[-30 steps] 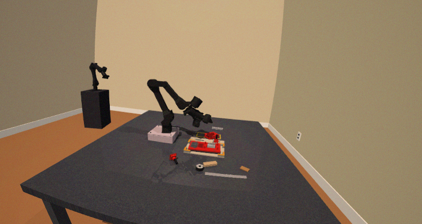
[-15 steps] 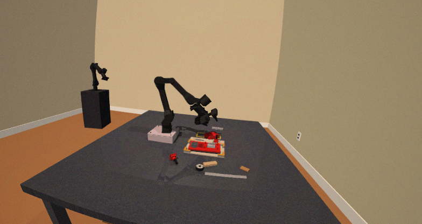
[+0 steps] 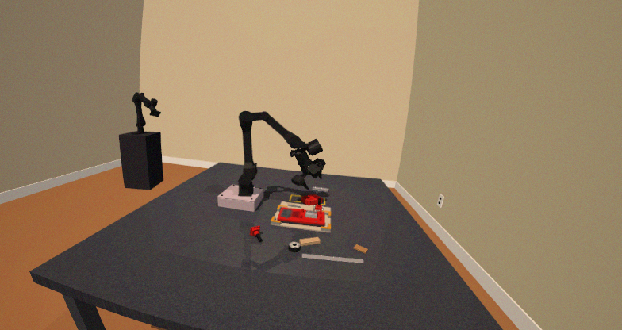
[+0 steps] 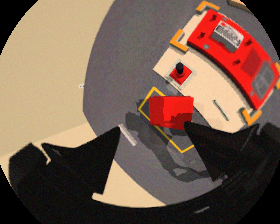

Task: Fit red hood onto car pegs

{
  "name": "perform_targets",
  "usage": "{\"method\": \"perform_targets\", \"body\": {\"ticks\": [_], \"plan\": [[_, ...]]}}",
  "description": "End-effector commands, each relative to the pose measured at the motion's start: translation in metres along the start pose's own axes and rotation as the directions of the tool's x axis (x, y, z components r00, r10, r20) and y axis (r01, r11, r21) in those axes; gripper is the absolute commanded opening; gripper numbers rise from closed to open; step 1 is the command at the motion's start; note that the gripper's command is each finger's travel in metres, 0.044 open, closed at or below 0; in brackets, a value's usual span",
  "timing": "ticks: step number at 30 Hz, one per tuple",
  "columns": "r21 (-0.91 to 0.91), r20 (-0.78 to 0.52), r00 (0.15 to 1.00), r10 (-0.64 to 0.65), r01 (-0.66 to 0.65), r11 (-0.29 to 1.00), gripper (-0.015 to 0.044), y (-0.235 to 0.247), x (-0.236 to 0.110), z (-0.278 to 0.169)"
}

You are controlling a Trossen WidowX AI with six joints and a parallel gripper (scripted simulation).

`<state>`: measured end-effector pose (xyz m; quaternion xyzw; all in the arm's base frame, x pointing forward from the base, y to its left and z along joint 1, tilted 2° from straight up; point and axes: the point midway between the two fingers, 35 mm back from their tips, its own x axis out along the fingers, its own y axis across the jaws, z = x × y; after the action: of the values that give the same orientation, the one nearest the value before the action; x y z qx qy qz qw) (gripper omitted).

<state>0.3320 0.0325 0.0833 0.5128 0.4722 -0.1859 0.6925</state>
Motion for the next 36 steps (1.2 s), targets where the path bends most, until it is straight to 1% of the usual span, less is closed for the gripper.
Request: {"method": "perform_targets", "body": {"ticks": [1,5,9,14,16,36], "plan": [[-0.55,-0.028,0.977,-0.21,0.16,0.819,0.044,-0.0008,0.0116,0.0002],[-0.757,-0.038,0.954,-0.296,0.166,0.631,0.044,-0.0001,0.014,0.0001],[-0.908,-0.046,0.924,-0.379,0.119,0.401,0.044,0.0008,0.0156,-0.0004],[-0.996,-0.054,0.876,-0.479,-0.013,0.09,0.044,0.0023,0.0167,-0.0017],[-0.998,-0.056,0.862,-0.504,-0.059,0.009,0.044,0.0026,0.0168,-0.0021],[-0.998,-0.056,0.86,-0.508,-0.065,-0.001,0.044,0.0031,0.0175,-0.0015]]}}
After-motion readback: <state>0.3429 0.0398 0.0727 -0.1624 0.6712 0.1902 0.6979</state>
